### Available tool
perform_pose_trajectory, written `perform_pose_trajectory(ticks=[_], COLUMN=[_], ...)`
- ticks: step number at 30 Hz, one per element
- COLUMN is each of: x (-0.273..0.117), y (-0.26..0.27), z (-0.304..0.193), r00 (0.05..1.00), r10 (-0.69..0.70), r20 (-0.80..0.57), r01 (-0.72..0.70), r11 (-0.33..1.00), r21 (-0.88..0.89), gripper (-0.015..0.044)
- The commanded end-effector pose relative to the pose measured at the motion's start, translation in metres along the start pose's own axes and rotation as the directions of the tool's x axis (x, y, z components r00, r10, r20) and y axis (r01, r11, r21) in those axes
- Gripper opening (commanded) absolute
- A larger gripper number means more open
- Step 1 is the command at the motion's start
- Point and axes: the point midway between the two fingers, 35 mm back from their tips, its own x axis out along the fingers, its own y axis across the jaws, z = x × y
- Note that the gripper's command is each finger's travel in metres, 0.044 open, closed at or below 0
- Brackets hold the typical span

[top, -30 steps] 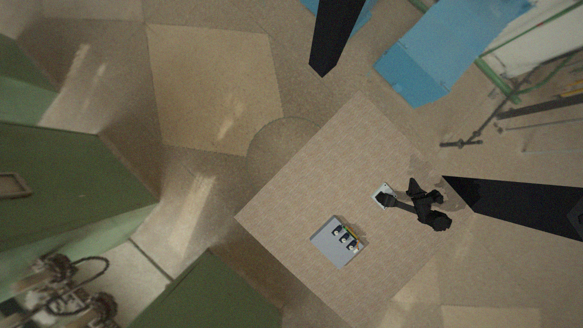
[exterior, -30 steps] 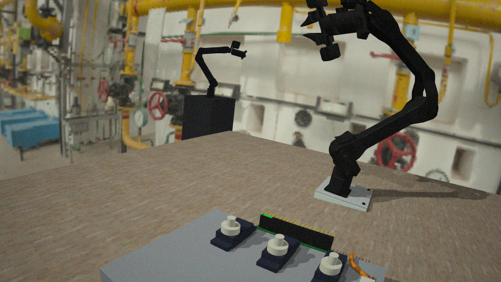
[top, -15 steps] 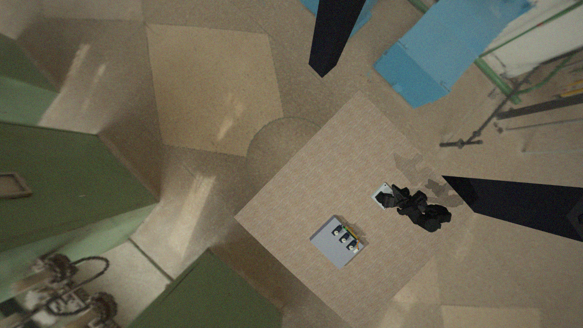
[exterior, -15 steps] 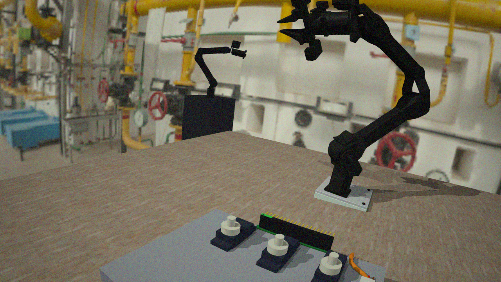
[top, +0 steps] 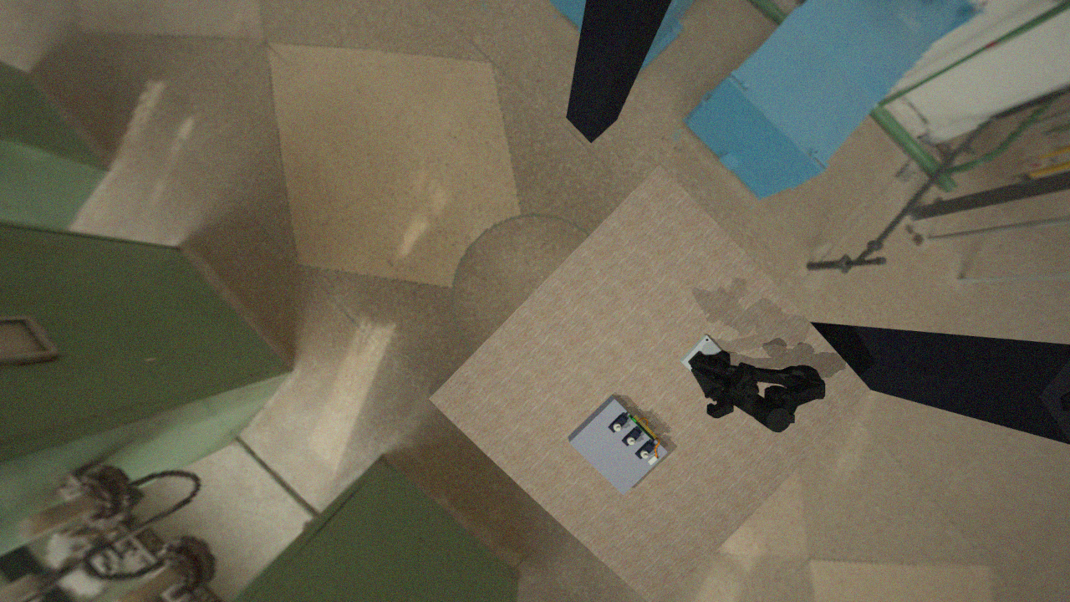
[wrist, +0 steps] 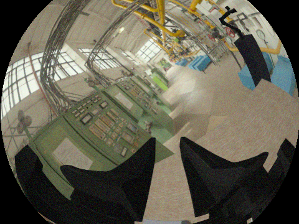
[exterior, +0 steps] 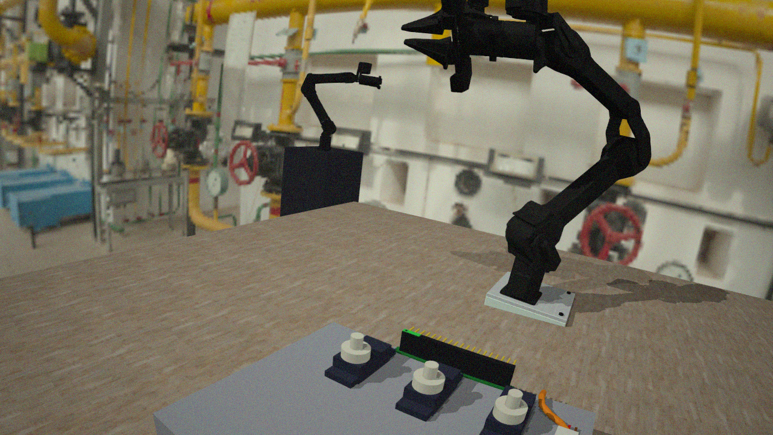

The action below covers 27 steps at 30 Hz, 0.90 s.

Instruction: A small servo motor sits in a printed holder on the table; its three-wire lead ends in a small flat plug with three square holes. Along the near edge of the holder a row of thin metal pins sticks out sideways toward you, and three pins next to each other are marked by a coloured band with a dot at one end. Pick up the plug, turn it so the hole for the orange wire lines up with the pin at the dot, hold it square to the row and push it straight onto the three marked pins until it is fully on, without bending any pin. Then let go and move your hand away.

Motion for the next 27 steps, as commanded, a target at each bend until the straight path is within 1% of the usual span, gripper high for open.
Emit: perform_pose_trajectory(ticks=[1, 7, 14, 27], x=[0.001, -0.001, -0.009, -0.037], y=[0.015, 0.033, 0.052, 0.084], z=[-0.024, -0.049, -0.08, -0.133], r00=[0.993, 0.969, 0.919, 0.77], r10=[0.088, 0.185, 0.296, 0.483], r20=[-0.081, -0.165, -0.26, -0.418], r01=[-0.094, -0.209, -0.352, -0.614], r11=[0.993, 0.968, 0.913, 0.739], r21=[-0.072, -0.139, -0.204, -0.277], gripper=[0.0115, 0.0115, 0.0115, 0.0115])
